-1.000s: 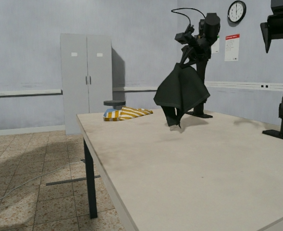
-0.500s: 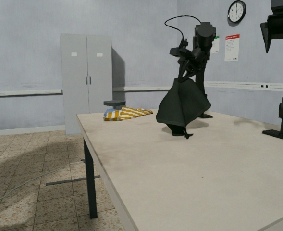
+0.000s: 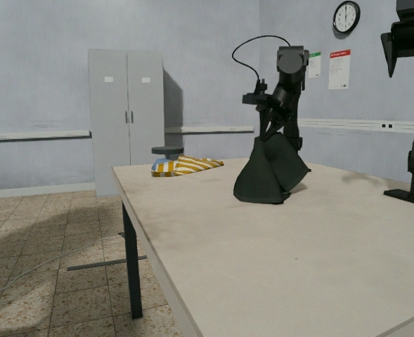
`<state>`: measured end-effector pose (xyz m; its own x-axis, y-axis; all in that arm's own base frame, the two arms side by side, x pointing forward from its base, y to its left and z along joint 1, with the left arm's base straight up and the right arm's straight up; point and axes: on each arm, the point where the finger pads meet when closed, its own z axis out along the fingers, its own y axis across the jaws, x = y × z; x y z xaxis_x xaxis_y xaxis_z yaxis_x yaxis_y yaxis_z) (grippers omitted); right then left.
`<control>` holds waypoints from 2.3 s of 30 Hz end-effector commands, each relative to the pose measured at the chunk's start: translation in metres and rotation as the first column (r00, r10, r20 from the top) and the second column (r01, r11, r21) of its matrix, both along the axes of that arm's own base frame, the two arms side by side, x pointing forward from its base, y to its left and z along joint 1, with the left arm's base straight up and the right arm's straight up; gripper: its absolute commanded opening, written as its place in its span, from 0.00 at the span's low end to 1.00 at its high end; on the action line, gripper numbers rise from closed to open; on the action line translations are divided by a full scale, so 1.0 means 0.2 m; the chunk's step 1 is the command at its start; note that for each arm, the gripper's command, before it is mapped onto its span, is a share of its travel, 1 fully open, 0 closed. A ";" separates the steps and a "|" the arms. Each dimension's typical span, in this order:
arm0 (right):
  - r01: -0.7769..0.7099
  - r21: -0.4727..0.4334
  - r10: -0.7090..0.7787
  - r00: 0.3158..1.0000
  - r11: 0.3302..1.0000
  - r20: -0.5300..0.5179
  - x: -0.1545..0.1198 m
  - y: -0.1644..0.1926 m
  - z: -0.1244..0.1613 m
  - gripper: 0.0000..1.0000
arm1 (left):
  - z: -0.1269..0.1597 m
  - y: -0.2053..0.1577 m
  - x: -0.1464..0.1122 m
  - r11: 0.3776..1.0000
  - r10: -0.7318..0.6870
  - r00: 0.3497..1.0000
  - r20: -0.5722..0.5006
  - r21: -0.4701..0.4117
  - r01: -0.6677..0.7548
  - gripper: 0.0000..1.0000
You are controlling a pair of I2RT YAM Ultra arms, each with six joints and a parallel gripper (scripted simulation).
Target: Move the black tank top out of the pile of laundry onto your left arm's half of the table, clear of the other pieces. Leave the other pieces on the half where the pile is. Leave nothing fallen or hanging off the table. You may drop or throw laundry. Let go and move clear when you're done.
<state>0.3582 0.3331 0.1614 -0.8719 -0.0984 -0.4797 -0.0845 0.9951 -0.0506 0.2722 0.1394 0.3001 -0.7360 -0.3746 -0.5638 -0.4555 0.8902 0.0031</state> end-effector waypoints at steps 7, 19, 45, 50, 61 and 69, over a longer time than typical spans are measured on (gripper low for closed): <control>0.029 0.008 -0.027 0.986 1.000 -0.165 -0.01 -0.02 -0.21 0.00 | 0.06 0.00 -0.01 1.000 -0.006 1.000 0.029 0.023 0.006 0.92; 0.060 0.006 -0.055 0.940 0.998 -0.337 -0.06 -0.05 -0.44 0.00 | 0.06 0.00 -0.01 1.000 -0.006 1.000 0.029 0.023 0.006 0.92; 0.100 0.029 -0.076 0.884 0.995 -0.461 -0.10 -0.10 -0.56 0.92 | 0.06 0.00 -0.01 1.000 -0.006 1.000 0.029 0.023 0.006 0.92; 0.099 0.048 -0.068 0.892 0.994 -0.448 -0.09 -0.07 -0.54 0.92 | 0.06 0.00 -0.01 1.000 -0.006 1.000 0.029 0.023 0.006 0.92; 0.095 0.057 -0.060 0.896 0.994 -0.440 -0.10 -0.05 -0.52 0.92 | 0.06 0.00 -0.01 1.000 -0.006 1.000 0.029 0.023 0.006 0.92; 0.116 0.064 -0.076 0.896 0.991 -0.437 -0.07 -0.09 -0.50 0.92 | 0.06 0.00 -0.01 1.000 -0.006 1.000 0.029 0.023 0.006 0.92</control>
